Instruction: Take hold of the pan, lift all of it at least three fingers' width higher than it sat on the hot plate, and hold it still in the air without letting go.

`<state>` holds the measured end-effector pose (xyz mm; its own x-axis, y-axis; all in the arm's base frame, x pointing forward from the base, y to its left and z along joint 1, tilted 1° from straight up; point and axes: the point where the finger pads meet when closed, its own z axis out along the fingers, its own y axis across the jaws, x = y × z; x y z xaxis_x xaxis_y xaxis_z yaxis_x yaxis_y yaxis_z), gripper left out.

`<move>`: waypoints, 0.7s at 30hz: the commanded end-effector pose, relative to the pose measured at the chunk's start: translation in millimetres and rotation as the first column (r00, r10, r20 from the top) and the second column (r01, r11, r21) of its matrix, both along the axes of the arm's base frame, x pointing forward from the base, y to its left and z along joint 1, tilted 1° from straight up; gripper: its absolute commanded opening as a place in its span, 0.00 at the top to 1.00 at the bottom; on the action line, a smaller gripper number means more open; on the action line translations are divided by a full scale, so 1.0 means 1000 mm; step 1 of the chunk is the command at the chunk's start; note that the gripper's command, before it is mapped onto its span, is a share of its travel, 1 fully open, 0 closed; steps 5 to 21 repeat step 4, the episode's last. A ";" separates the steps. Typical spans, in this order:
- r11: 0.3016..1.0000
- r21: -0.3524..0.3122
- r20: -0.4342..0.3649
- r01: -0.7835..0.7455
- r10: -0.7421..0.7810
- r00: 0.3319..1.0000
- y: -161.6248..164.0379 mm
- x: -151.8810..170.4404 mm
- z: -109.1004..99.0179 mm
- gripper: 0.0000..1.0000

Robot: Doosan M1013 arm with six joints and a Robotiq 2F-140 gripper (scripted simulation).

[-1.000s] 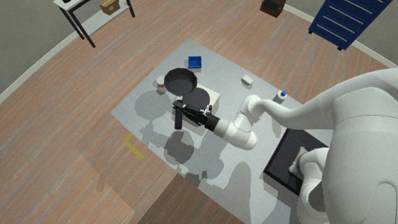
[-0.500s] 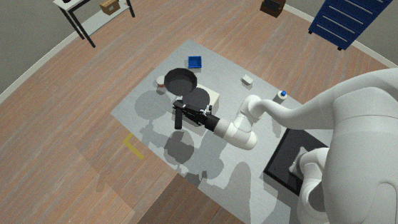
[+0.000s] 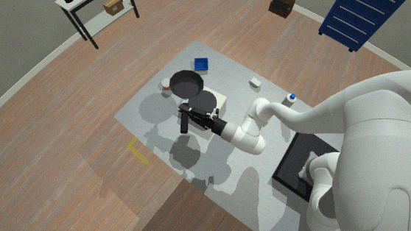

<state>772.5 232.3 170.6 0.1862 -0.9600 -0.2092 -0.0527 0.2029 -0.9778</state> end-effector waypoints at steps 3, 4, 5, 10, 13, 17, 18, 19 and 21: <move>1.000 0.000 0.002 0.000 0.000 1.000 0.000 0.000 0.001 0.90; 1.000 0.000 0.002 0.000 0.000 1.000 0.000 0.000 0.001 0.90; 1.000 0.000 0.002 0.000 0.000 1.000 0.000 0.000 0.001 0.90; 1.000 0.000 0.002 0.000 0.000 1.000 0.000 0.000 0.001 0.90; 1.000 0.000 0.002 0.000 0.000 1.000 0.000 0.000 0.001 0.90; 1.000 0.000 0.002 0.000 0.000 1.000 0.000 0.000 0.001 0.90; 1.000 0.000 0.002 0.000 0.000 1.000 0.000 0.000 0.001 0.90; 1.000 0.000 0.002 0.000 0.000 1.000 0.000 0.000 0.001 0.90; 1.000 0.000 0.002 0.000 0.000 1.000 0.000 0.000 0.001 0.90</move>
